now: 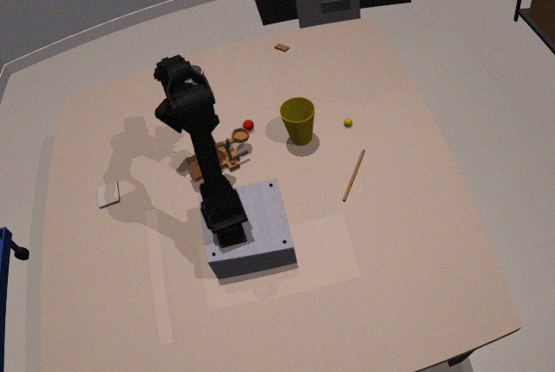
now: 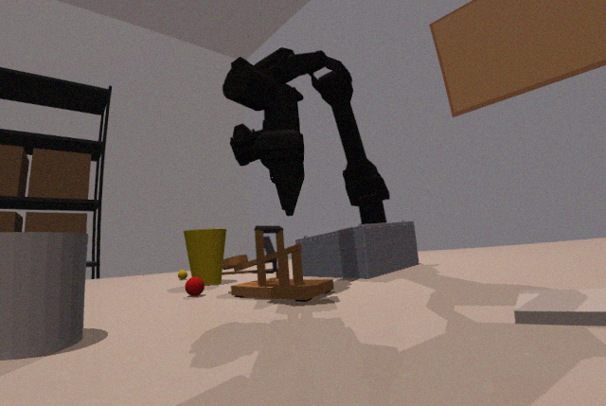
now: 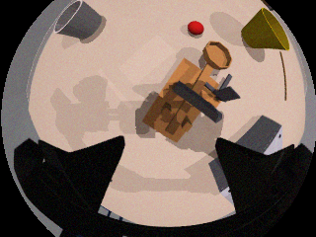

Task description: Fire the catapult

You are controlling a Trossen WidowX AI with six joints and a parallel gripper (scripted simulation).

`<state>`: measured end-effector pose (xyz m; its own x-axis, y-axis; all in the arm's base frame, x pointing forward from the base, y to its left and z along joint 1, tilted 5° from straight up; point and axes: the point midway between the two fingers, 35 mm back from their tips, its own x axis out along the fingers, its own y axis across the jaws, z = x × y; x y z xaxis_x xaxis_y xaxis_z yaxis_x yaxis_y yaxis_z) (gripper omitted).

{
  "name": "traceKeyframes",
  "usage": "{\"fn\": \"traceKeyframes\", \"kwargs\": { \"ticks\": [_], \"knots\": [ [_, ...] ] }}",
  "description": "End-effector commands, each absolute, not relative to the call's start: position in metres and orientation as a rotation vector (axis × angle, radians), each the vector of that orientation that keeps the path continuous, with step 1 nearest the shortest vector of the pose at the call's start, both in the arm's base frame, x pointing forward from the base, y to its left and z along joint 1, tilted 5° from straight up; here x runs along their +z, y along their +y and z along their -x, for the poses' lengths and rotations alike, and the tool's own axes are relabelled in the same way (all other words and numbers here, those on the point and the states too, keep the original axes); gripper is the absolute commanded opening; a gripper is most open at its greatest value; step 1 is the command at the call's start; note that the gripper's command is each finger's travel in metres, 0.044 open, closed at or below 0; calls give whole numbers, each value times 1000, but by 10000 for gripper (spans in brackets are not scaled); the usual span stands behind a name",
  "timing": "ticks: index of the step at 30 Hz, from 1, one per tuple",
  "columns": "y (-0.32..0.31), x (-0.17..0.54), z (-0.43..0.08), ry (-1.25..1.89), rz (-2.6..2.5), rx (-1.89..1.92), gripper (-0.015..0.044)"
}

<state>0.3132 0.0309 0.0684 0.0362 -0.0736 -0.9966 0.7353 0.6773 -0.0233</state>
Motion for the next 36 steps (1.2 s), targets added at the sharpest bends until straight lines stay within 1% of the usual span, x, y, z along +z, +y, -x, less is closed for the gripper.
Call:
{"fn": "traceKeyframes", "kwargs": {
  "ticks": [1, 19, 36],
  "knots": [
    [31, 69, -312, 1445, -484, -577, 440],
    [31, 70, -311, 1533, 10, -106, 440],
    [31, 72, -310, 1517, 477, 347, 440]
  ]
}}
